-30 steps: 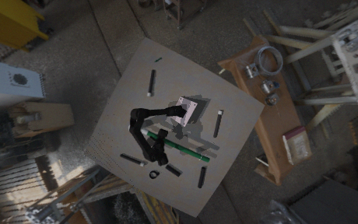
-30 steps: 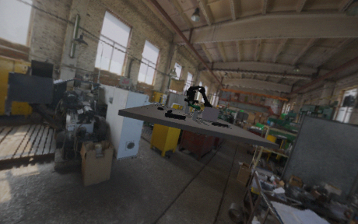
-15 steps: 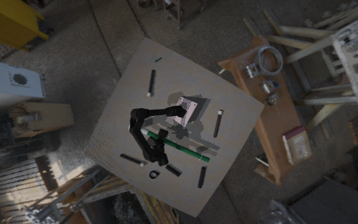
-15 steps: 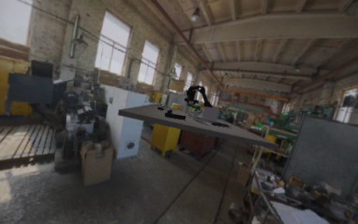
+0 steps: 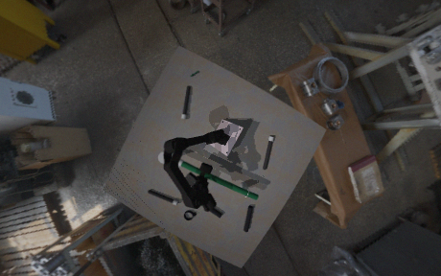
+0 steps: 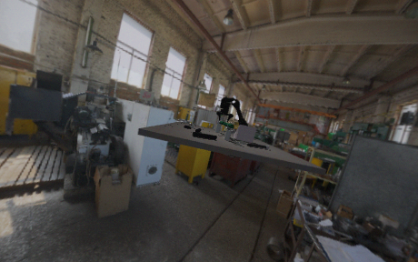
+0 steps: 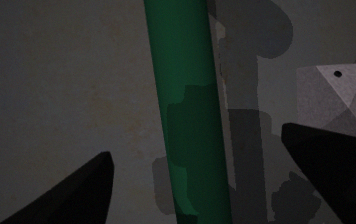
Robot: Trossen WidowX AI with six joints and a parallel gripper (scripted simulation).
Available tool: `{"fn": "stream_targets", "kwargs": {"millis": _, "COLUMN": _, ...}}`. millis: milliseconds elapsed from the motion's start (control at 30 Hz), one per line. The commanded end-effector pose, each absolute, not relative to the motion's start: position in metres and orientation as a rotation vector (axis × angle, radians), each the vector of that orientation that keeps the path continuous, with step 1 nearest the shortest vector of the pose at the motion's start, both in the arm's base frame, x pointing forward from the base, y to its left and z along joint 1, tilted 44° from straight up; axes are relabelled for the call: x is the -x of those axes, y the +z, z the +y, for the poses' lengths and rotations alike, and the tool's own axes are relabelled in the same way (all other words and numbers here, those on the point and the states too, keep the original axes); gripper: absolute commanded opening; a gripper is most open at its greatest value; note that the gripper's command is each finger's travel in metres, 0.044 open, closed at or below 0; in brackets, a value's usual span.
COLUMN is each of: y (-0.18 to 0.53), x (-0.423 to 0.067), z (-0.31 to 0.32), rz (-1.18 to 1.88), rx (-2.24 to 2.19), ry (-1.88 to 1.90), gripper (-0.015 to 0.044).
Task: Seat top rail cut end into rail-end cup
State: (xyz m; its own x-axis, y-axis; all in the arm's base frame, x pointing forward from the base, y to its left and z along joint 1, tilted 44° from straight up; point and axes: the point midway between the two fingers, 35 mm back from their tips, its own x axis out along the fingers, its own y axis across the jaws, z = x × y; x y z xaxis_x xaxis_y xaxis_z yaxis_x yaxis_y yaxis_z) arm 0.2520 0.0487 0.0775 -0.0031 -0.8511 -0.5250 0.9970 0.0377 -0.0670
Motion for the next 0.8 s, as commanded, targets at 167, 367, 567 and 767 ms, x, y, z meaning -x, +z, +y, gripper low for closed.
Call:
{"fn": "stream_targets", "kwargs": {"millis": 167, "y": 0.097, "x": -0.250, "z": 0.081, "rz": 0.541, "rx": -0.410, "ry": -1.411, "gripper": 0.0440}}
{"fn": "stream_targets", "kwargs": {"millis": 367, "y": 0.097, "x": -0.250, "z": 0.081, "rz": 0.541, "rx": -0.410, "ry": -1.411, "gripper": 0.0440}}
{"fn": "stream_targets", "kwargs": {"millis": 567, "y": 0.097, "x": -0.250, "z": 0.081, "rz": 0.541, "rx": -0.410, "ry": -1.411, "gripper": 0.0440}}
{"fn": "stream_targets", "kwargs": {"millis": 767, "y": 0.097, "x": -0.250, "z": 0.081, "rz": 0.541, "rx": -0.410, "ry": -1.411, "gripper": 0.0440}}
